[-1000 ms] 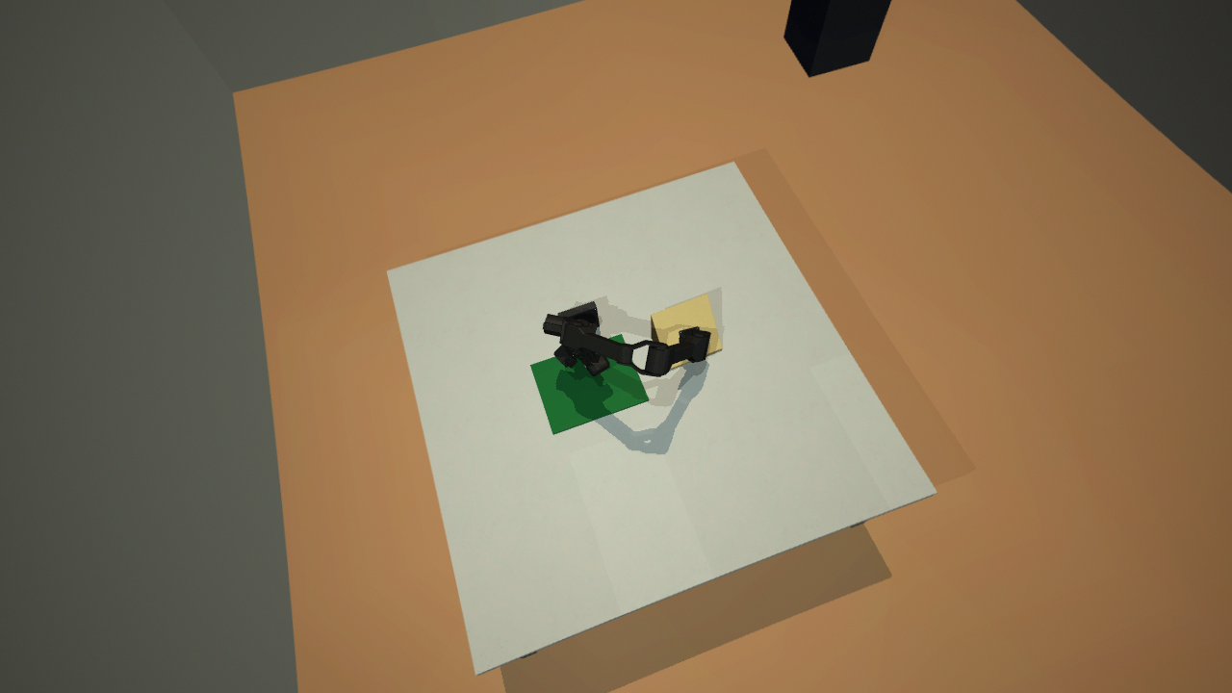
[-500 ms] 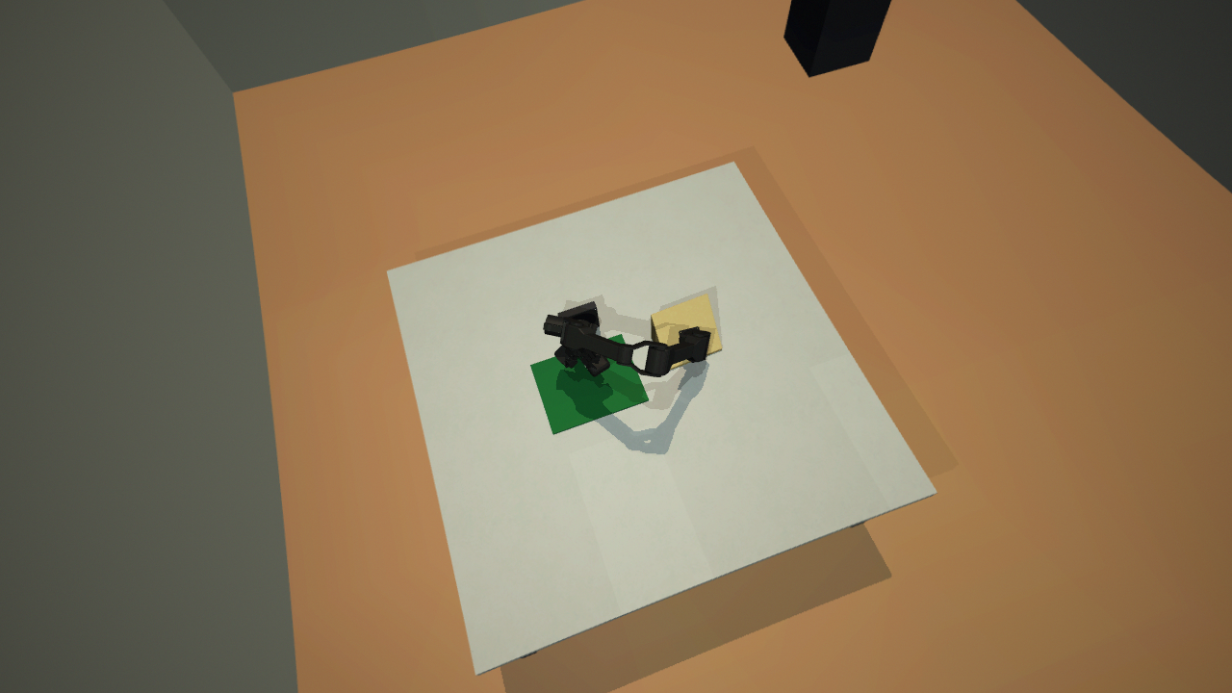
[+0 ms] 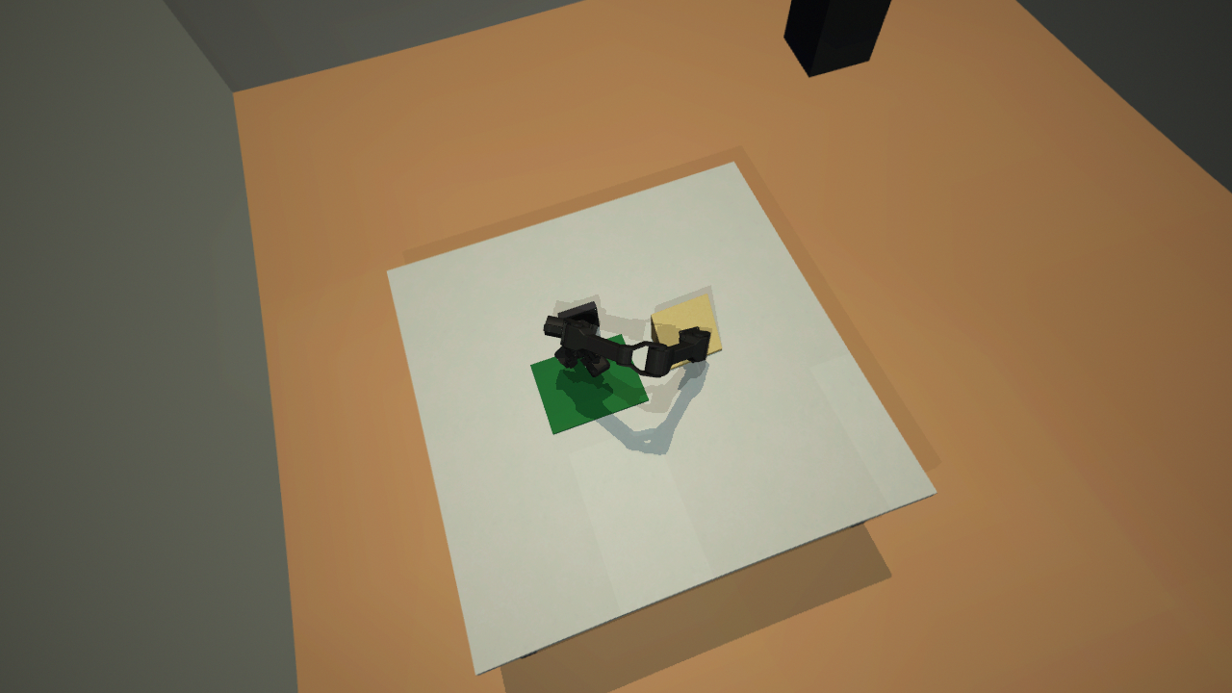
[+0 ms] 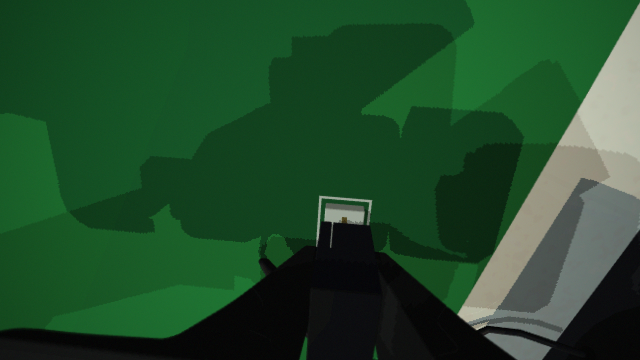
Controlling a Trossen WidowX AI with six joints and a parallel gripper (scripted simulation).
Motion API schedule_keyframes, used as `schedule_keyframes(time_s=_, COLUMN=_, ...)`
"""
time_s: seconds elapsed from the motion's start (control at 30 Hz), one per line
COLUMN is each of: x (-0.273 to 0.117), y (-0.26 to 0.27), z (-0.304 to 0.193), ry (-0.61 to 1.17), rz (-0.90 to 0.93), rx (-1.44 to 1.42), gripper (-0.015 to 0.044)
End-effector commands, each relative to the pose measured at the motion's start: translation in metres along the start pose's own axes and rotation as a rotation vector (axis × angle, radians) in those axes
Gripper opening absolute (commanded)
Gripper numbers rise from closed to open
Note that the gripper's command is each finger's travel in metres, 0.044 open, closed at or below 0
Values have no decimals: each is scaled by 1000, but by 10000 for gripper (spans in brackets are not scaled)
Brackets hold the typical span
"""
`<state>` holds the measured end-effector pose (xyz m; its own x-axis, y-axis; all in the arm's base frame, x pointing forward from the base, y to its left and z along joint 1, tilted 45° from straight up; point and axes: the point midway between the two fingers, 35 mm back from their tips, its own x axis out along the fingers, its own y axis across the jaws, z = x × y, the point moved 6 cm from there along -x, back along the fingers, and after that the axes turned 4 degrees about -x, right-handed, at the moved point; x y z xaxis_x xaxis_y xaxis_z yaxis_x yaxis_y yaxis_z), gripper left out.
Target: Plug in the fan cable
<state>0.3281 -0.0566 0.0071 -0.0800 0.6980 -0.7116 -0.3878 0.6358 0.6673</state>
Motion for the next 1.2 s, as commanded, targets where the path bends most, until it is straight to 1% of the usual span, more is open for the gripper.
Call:
schedule_keyframes(time_s=0.0, x=3, y=0, z=0, ry=-5, rz=3, rx=4, gripper=0)
schedule_keyframes(time_s=0.67, x=16, y=0, z=0, ry=-5, rz=3, rx=4, gripper=0)
schedule_keyframes(time_s=1.0, x=12, y=0, z=0, ry=-4, rz=0, rx=2, gripper=260)
schedule_keyframes(time_s=1.1, x=9, y=-1, z=0, ry=-4, rz=0, rx=2, gripper=260)
schedule_keyframes(time_s=1.17, x=-15, y=-2, z=0, ry=-4, rz=0, rx=3, gripper=260)
